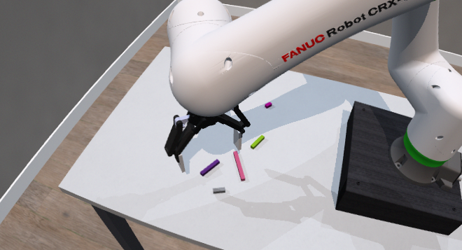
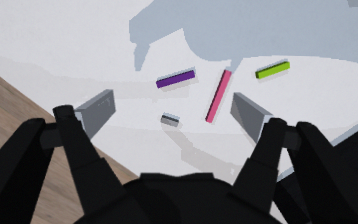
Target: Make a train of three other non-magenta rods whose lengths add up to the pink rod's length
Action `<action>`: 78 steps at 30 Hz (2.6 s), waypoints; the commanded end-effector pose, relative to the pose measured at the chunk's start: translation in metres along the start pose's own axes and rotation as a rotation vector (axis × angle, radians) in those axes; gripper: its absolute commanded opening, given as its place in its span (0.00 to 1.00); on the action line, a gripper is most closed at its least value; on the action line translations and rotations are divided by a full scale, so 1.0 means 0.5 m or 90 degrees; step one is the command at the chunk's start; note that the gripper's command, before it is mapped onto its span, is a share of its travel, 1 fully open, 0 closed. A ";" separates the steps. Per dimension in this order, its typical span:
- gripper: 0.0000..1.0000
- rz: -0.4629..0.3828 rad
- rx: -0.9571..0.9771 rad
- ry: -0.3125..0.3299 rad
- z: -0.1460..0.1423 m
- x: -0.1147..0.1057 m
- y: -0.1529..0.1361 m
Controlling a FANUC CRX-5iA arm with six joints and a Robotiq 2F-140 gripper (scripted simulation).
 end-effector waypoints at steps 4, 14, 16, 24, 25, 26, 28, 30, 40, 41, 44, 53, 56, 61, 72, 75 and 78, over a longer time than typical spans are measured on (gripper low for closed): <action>1.00 0.000 0.000 0.000 0.000 0.000 0.000; 1.00 0.000 0.000 0.000 0.000 0.000 0.000; 1.00 0.000 0.000 0.000 0.000 0.000 0.000; 1.00 0.000 -0.001 0.000 0.000 0.000 0.001; 1.00 0.000 -0.004 0.000 0.001 -0.001 0.002; 1.00 0.000 -0.010 0.000 0.002 -0.001 0.003; 1.00 0.000 -0.030 0.000 0.005 -0.002 0.009; 1.00 0.000 -0.065 0.000 0.012 -0.003 0.019; 1.00 0.001 -0.290 0.000 0.058 -0.012 0.082; 1.00 0.001 -0.305 0.000 0.062 -0.013 0.087; 1.00 0.001 -0.364 0.000 0.075 -0.015 0.103; 1.00 0.001 -0.548 0.000 0.119 -0.022 0.152; 1.00 0.001 -0.603 0.000 0.132 -0.024 0.166; 1.00 0.001 -0.699 0.000 0.157 -0.028 0.190; 1.00 0.001 -0.883 0.000 0.208 -0.035 0.235; 1.00 0.001 -0.974 0.000 0.234 -0.038 0.256; 1.00 0.001 -1.034 0.000 0.252 -0.040 0.269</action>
Point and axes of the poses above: the point where the finger pads meet when closed, its own x axis out along the fingers, its own z axis across the jaws, y = z × x, the point moved 2 cm from there along -x, back along the fingers, and after that the axes turned 15 degrees about -x, right-handed, at the moved point
